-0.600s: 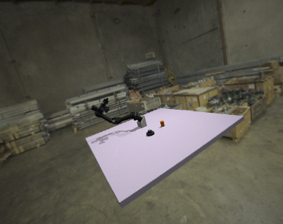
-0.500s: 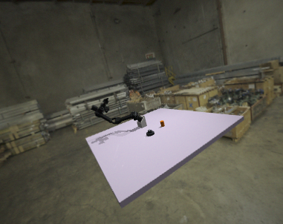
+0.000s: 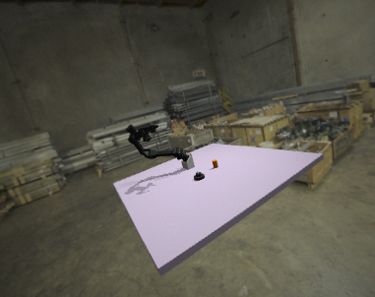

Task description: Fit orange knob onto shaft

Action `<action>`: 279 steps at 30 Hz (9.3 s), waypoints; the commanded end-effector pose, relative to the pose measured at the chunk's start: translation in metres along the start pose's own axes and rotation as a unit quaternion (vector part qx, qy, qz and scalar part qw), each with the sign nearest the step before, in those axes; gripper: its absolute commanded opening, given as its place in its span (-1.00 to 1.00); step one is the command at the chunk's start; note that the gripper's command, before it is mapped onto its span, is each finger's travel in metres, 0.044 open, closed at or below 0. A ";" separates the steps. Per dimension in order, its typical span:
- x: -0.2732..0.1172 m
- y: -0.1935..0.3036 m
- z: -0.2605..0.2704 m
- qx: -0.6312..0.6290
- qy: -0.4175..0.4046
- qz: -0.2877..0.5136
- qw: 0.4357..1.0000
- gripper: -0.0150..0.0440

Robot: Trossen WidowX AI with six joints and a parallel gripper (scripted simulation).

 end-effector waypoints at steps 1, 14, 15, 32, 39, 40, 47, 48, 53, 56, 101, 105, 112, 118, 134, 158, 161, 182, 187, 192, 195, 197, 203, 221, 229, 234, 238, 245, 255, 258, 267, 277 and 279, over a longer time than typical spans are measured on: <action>0.038 -0.002 0.004 -0.076 0.031 -0.044 0.996 1.00; 0.217 -0.035 -0.038 -0.503 0.293 -0.106 0.806 1.00; 0.230 -0.041 -0.045 -0.535 0.318 -0.102 0.776 1.00; 0.353 -0.147 -0.177 -0.751 0.606 0.134 0.223 1.00; 0.367 -0.202 -0.244 -0.695 0.645 0.315 -0.042 1.00; 0.367 -0.210 -0.254 -0.679 0.645 0.343 -0.078 1.00; 0.366 -0.234 -0.281 -0.622 0.634 0.424 -0.177 1.00; 0.366 -0.234 -0.281 -0.622 0.634 0.424 -0.177 1.00; 0.366 -0.236 -0.281 -0.622 0.634 0.423 -0.177 1.00; 0.363 -0.264 -0.290 -0.622 0.635 0.423 -0.177 1.00; 0.354 -0.333 -0.312 -0.622 0.635 0.422 -0.177 1.00; 0.352 -0.339 -0.313 -0.622 0.636 0.422 -0.178 1.00; 0.350 -0.345 -0.316 -0.621 0.636 0.422 -0.178 0.91; 0.350 -0.345 -0.316 -0.621 0.636 0.422 -0.178 0.38; 0.362 -0.318 -0.307 -0.623 0.634 0.423 -0.177 -0.49; 0.373 -0.212 -0.276 -0.628 0.633 0.410 -0.194 -0.49; 0.370 -0.207 -0.276 -0.634 0.631 0.391 -0.215 -0.49; 0.351 -0.161 -0.279 -0.670 0.598 0.221 -0.379 -0.49; 0.347 -0.153 -0.279 -0.673 0.586 0.180 -0.413 -0.49; 0.343 -0.145 -0.279 -0.674 0.572 0.139 -0.446 -0.49; 0.341 -0.141 -0.279 -0.673 0.563 0.114 -0.465 -0.49; 0.339 -0.138 -0.279 -0.673 0.556 0.098 -0.478 -0.49; 0.338 -0.135 -0.279 -0.672 0.550 0.082 -0.489 -0.49; 0.334 -0.142 -0.284 -0.667 0.537 0.048 -0.515 -0.49; 0.334 -0.142 -0.284 -0.667 0.537 0.048 -0.515 -0.49; 0.334 -0.142 -0.284 -0.667 0.537 0.048 -0.515 -0.49; 0.334 -0.142 -0.284 -0.667 0.537 0.048 -0.515 -0.49; 0.334 -0.142 -0.284 -0.667 0.537 0.048 -0.515 -0.49; 0.335 -0.151 -0.284 -0.671 0.547 0.075 -0.495 -0.49; 0.337 -0.156 -0.282 -0.673 0.559 0.104 -0.473 -0.49; 0.344 -0.169 -0.274 -0.672 0.590 0.191 -0.404 -0.49; 0.352 -0.189 -0.264 -0.661 0.615 0.285 -0.321 -0.49; 0.354 -0.193 -0.262 -0.658 0.619 0.304 -0.304 -0.49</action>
Point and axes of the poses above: the point midway between the two fingers, 35 mm back from their tips, its own x axis out along the fingers, its own z axis across the jaws, y = z × x, the point moved 5 cm from there along -x, back along the fingers, and after that the axes turned 14 degrees about -x, right-handed, at the moved point
